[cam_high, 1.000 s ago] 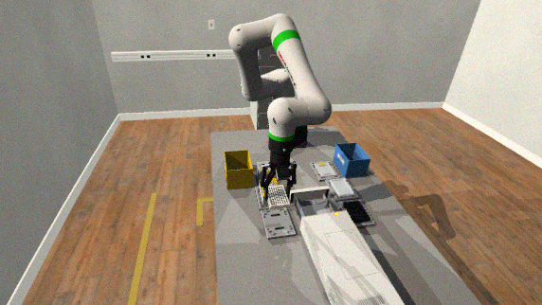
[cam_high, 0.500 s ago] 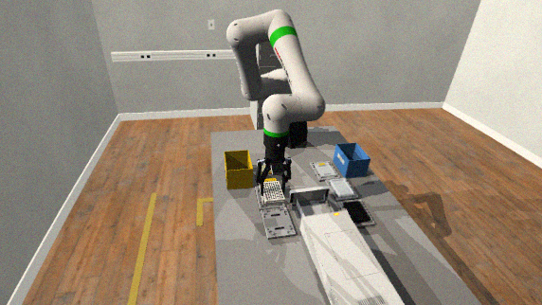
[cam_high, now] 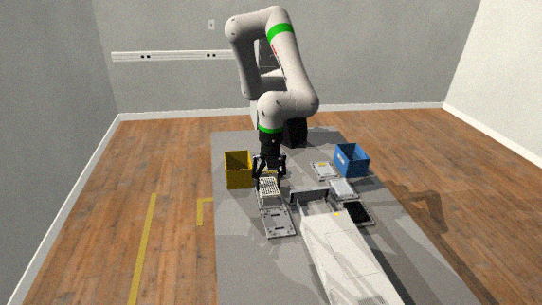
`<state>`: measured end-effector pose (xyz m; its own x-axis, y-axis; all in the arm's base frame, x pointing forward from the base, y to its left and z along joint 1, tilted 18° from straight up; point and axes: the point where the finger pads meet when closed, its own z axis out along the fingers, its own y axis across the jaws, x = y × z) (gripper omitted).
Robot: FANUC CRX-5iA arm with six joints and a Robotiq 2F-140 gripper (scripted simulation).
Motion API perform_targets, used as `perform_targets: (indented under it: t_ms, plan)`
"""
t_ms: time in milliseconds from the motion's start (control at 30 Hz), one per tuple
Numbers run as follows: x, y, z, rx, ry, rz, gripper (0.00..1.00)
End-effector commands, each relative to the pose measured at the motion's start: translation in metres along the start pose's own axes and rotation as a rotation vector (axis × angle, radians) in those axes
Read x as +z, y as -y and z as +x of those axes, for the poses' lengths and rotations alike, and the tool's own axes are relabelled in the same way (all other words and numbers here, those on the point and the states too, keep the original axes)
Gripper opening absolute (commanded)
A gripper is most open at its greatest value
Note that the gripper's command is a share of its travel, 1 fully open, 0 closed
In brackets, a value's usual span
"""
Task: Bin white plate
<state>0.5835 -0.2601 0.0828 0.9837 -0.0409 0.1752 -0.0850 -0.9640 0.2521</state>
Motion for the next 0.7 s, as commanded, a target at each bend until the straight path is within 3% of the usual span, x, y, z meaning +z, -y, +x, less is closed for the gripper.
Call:
perform_targets:
  t_ms: [0,667]
  plan:
    - [-0.001,-0.003,-0.005,0.000,-0.002,-0.001,0.10]
    - [-0.001,-0.020,-0.050,0.000,-0.002,-0.001,0.10]
